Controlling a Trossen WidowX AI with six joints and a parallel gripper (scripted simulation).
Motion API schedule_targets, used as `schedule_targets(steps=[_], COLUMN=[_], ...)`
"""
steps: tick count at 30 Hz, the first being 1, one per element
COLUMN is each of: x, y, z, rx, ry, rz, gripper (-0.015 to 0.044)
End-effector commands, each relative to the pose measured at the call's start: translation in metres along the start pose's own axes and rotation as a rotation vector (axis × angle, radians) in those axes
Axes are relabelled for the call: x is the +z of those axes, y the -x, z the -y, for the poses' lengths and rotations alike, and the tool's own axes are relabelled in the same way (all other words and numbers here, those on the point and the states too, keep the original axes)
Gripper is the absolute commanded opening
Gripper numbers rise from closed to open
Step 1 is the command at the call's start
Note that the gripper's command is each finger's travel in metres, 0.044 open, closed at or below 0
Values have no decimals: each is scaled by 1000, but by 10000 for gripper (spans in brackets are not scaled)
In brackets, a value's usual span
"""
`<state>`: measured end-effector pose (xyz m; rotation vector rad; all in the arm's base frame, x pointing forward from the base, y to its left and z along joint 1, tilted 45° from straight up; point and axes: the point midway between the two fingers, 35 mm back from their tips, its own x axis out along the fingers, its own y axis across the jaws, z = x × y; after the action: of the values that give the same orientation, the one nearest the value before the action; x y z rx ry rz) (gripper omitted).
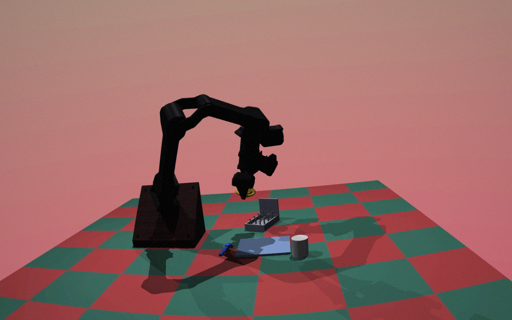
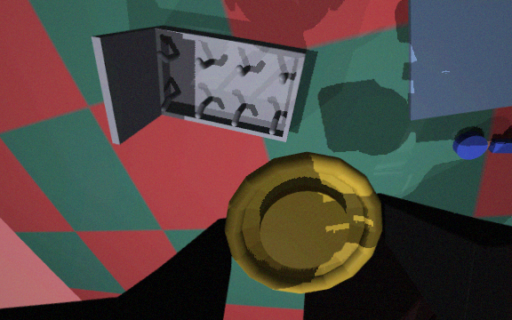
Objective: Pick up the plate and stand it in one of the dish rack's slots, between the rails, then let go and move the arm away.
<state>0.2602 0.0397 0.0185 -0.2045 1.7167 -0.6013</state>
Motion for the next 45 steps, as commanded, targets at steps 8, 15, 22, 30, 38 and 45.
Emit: schedule_targets(steps=[8,15,22,30,38,45], x=[0,1,3,5,8,11], y=[-26,-39,-50,-61,-69,-75], z=[0,0,0,1,3,6], rx=[187,315,439,571,685,761], ry=[198,323,442,573,701,807], rz=[-65,-61,-24,57,180,318], gripper=[0,0,0,0,0,0])
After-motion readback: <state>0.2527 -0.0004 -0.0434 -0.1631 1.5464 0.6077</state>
